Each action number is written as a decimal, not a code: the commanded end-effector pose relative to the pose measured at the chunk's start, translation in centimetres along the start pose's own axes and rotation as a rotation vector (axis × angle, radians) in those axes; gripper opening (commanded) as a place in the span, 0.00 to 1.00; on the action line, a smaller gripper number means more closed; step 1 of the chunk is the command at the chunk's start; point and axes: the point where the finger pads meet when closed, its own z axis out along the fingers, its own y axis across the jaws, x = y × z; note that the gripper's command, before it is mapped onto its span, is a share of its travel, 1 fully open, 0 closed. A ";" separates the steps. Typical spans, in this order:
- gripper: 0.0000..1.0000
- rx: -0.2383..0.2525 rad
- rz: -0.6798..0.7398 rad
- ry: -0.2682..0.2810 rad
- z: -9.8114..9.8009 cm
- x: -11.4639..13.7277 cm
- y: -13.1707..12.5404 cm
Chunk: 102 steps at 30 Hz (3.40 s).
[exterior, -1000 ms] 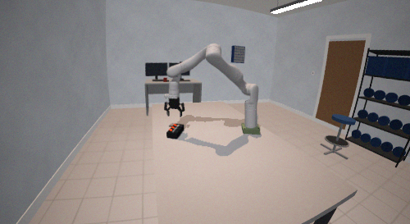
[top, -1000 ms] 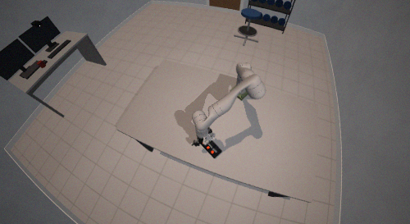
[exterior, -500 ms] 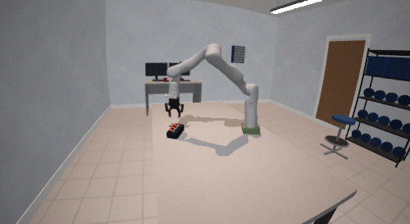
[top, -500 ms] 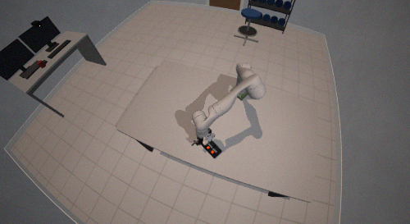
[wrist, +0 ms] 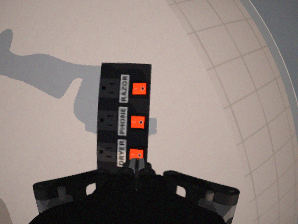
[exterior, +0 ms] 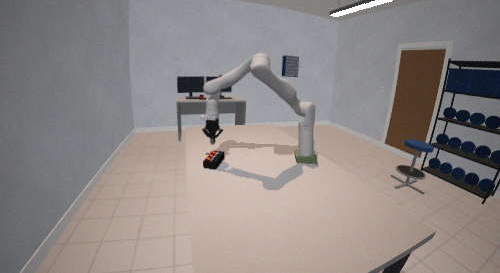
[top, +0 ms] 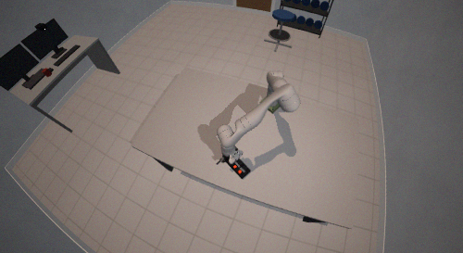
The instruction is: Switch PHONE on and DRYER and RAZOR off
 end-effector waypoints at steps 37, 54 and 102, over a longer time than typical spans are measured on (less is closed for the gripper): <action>0.00 -0.007 0.015 0.000 1.1 0.0 0.2; 0.00 -0.008 0.015 0.000 3.1 0.1 0.2; 0.00 -0.008 0.015 0.000 4.5 0.1 0.3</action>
